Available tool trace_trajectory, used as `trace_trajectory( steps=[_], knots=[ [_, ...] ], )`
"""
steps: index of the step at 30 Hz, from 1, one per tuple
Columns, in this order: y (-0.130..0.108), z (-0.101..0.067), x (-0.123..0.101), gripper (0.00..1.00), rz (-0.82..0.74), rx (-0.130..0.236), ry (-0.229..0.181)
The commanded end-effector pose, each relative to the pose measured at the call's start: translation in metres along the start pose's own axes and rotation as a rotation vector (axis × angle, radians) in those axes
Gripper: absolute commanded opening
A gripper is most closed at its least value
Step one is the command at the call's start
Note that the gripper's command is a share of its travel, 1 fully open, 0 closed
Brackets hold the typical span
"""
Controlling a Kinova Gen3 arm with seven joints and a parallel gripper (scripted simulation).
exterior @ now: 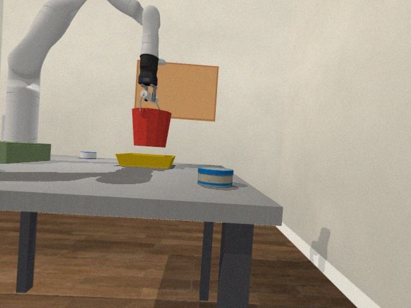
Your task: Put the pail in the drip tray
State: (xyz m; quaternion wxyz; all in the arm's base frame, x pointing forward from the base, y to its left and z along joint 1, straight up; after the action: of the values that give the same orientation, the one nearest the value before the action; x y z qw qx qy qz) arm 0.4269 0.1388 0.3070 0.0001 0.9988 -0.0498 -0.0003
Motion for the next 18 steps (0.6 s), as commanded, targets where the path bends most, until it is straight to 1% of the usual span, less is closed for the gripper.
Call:
trace_trajectory(
  steps=[1,18],
  knots=[
    [0.000,0.001,0.000,0.00,0.000,0.001,0.002],
    [0.000,0.015,0.000,0.00,0.000,0.001,0.002]
  ],
)
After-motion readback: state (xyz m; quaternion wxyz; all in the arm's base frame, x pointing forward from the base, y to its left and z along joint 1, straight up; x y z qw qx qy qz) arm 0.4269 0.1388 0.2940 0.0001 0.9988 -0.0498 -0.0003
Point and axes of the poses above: the point where the finger pads meet when closed, its own z axis out along the fingers, its own x axis across the jaws, y = z × x, the point moved 7 cm from there along -z, back along the fingers, and after that the axes turned 10 degrees about -z, right-handed, at the moved point
